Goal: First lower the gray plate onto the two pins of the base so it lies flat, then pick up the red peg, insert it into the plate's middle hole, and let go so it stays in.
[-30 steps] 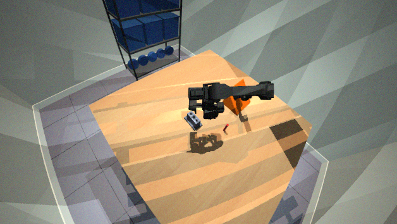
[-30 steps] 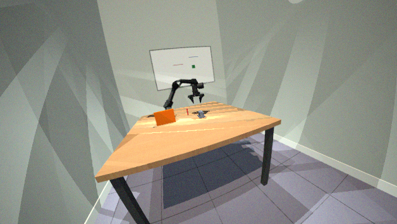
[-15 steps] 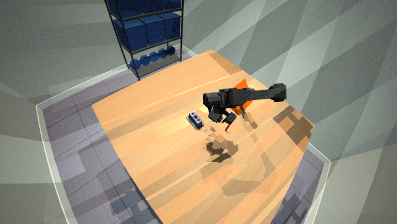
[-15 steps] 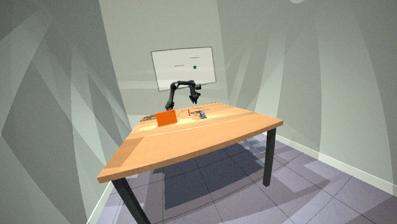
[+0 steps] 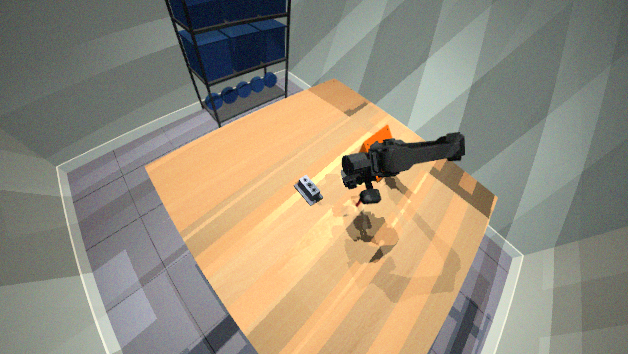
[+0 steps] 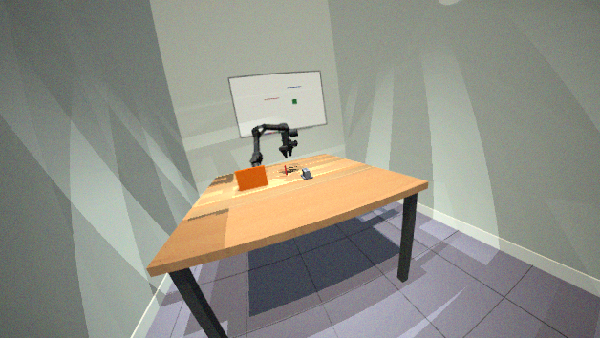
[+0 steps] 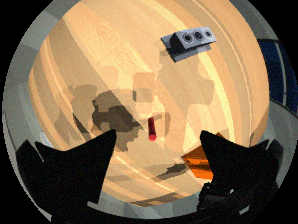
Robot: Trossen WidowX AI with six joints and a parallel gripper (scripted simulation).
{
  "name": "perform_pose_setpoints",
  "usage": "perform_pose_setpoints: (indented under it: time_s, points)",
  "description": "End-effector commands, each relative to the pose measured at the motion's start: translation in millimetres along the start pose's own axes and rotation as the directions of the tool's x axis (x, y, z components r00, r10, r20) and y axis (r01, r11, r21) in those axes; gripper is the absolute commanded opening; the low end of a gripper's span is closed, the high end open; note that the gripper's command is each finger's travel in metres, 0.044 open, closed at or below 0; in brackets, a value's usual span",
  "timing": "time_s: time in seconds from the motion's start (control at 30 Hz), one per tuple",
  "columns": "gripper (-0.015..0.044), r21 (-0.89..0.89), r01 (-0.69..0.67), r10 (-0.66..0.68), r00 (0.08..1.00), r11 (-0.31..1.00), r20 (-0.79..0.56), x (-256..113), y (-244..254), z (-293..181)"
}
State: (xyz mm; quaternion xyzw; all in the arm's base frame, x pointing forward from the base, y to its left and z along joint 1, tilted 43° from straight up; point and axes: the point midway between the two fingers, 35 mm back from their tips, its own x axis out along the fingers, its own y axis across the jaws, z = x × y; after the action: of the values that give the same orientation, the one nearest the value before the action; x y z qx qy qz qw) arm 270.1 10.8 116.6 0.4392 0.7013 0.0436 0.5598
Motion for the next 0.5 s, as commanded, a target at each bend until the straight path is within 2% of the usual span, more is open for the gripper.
perform_pose_setpoints:
  time_s: [0.0,0.47]
  points:
    - [0.044,0.463,-0.013,0.021,1.0,0.886,-0.012,7.0,5.3,-47.8]
    - [0.044,0.463,-0.013,0.021,1.0,0.886,-0.012,7.1,2.0,-48.1]
